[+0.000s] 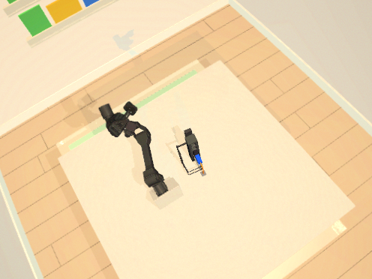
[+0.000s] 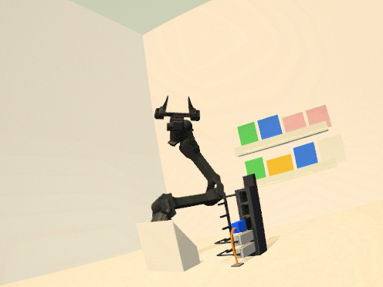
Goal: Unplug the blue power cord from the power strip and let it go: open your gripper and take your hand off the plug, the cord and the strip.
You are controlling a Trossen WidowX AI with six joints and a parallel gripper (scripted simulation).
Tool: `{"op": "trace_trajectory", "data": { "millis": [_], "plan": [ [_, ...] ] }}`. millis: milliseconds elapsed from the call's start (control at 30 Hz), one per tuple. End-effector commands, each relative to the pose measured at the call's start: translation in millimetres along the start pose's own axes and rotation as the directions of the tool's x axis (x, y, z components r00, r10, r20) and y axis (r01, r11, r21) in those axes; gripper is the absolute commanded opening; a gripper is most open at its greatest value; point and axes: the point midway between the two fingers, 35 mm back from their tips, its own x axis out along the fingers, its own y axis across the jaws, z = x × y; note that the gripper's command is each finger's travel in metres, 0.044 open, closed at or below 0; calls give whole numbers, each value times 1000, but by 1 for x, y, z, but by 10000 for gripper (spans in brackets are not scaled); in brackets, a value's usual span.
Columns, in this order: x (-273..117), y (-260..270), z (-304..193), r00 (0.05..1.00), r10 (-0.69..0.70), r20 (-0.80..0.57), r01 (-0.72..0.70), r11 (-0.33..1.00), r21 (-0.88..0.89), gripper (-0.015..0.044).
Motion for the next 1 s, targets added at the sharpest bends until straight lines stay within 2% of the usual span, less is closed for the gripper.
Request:
{"op": "trace_trajectory", "data": {
  "millis": [0,67,133,267,300,400,500,600,667,733,867,967],
  "plan": [
    [1,0,1,1000,-2,2,2,1000,7,374],
    [11,4,8,1000,-21,23,19,997,71,321],
    [23,9,19,997,-45,64,29,975,222,269],
    [43,17,44,985,-92,149,3,860,510,164],
    [48,18,50,980,-105,171,-12,819,573,160],
    [71,19,84,947,-171,273,-127,580,804,160],
    [93,12,126,888,-249,387,-322,265,909,160],
    [110,-1,171,804,-327,496,-538,-47,842,160],
    [117,-13,202,734,-375,566,-666,-234,709,160],
    [120,-23,227,673,-409,616,-739,-360,569,160],
    [120,-47,275,535,-465,705,-797,-556,238,160],
    [114,-66,310,416,-496,762,-750,-661,-21,160]
  ]
}}
